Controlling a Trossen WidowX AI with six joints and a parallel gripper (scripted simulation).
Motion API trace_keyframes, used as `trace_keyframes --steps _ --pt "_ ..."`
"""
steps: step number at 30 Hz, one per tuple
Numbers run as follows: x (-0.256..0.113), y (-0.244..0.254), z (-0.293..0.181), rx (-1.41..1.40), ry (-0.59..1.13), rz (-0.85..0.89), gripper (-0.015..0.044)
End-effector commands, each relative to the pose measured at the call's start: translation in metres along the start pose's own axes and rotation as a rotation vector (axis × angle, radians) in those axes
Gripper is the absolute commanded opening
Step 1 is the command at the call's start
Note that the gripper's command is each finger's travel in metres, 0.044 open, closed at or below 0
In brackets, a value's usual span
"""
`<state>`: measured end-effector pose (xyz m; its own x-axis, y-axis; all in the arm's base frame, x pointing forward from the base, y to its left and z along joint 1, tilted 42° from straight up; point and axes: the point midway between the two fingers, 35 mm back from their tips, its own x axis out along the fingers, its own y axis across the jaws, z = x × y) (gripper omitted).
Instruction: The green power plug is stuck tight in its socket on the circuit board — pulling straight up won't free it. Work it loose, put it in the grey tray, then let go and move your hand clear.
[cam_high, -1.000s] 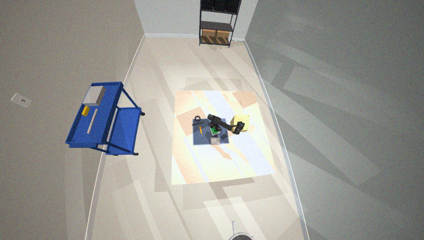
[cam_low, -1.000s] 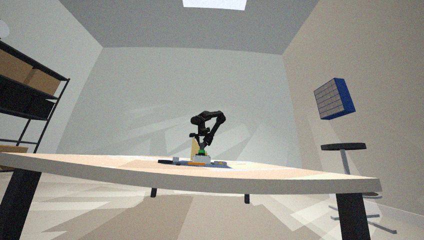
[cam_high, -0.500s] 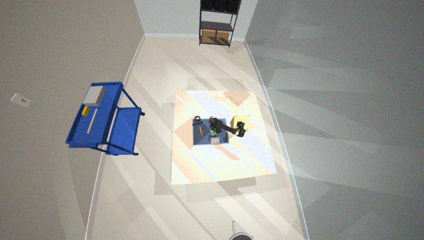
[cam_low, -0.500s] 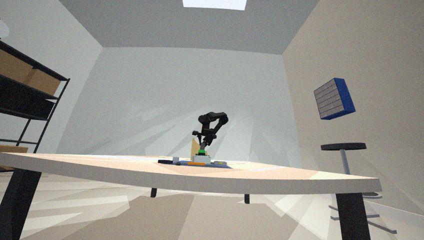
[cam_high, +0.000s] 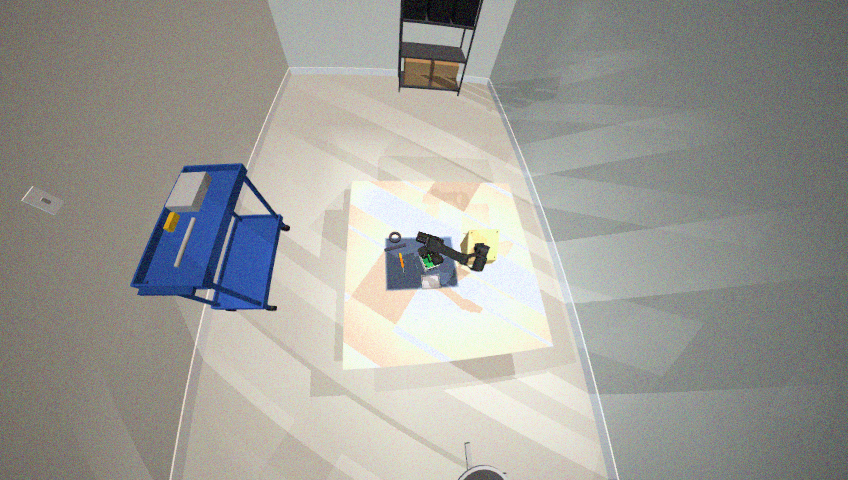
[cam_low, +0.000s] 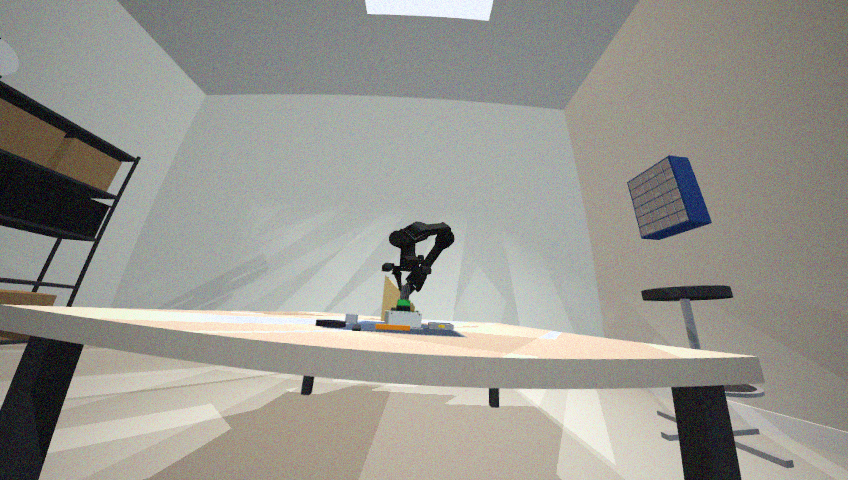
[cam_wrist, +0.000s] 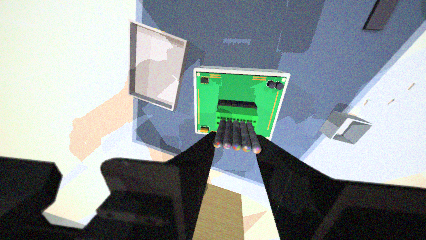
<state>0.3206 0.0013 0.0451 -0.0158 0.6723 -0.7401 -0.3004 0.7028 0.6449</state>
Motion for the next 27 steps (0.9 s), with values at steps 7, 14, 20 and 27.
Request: trace_keyframes --steps 7,14,20,27 --pt "0.005 -0.004 -0.001 0.028 -0.033 -0.016 0.0" --pt "0.008 -0.004 -0.001 0.028 -0.033 -0.016 0.0157" --pt "0.008 -0.004 -0.001 0.028 -0.033 -0.016 0.0251" --pt "0.014 -0.004 0.0 0.028 -0.033 -0.015 0.0251"
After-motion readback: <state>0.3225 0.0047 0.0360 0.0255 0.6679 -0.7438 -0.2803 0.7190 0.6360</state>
